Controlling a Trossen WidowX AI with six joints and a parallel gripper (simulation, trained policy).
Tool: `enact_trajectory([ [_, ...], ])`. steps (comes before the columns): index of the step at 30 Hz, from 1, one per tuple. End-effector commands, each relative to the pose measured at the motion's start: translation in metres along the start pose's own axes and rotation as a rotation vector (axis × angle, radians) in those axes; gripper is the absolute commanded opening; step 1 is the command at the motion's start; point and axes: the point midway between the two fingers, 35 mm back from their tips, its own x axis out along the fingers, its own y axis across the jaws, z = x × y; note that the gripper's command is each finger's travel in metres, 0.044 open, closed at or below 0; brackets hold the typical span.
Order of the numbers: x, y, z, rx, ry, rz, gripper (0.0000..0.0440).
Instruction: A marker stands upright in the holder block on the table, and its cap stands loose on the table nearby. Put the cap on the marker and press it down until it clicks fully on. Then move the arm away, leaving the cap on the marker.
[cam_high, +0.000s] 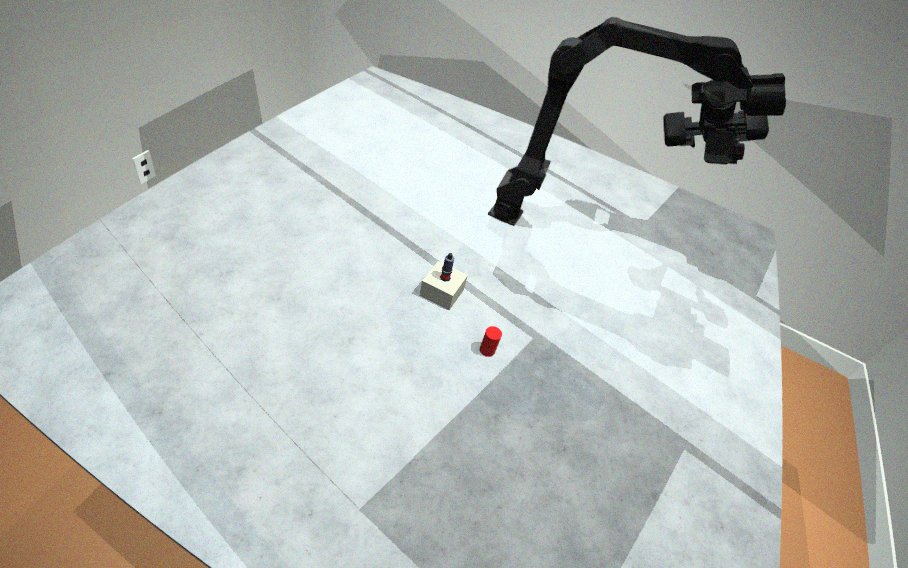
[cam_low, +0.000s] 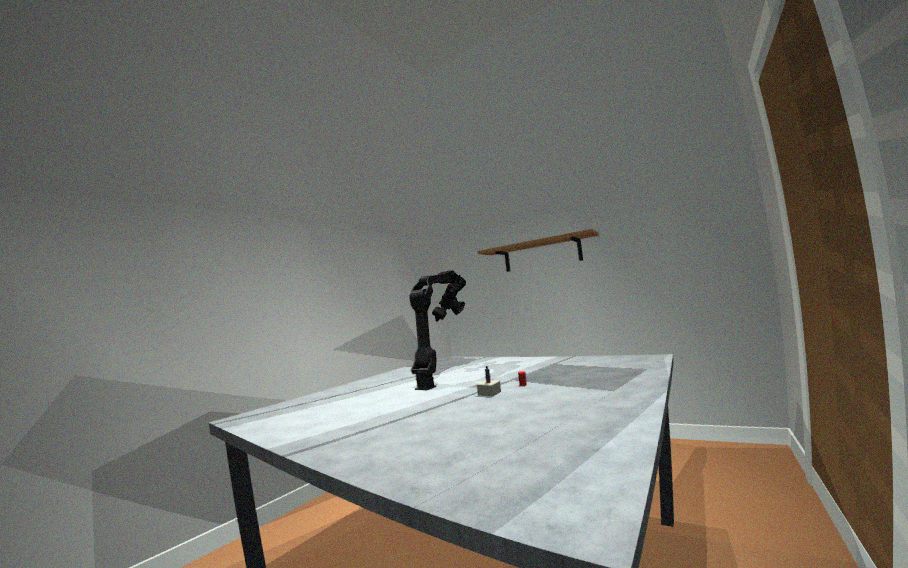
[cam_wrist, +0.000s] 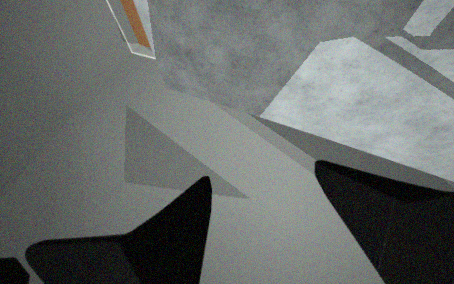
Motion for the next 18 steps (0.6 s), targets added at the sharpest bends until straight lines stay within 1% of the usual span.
enact_trajectory([
  [1,-0.004,0.001,0.011,-0.001,-0.022,0.001,0.0324],
  [18,-0.021,0.002,0.061,0.016,-0.100,-0.003,0.0326],
])
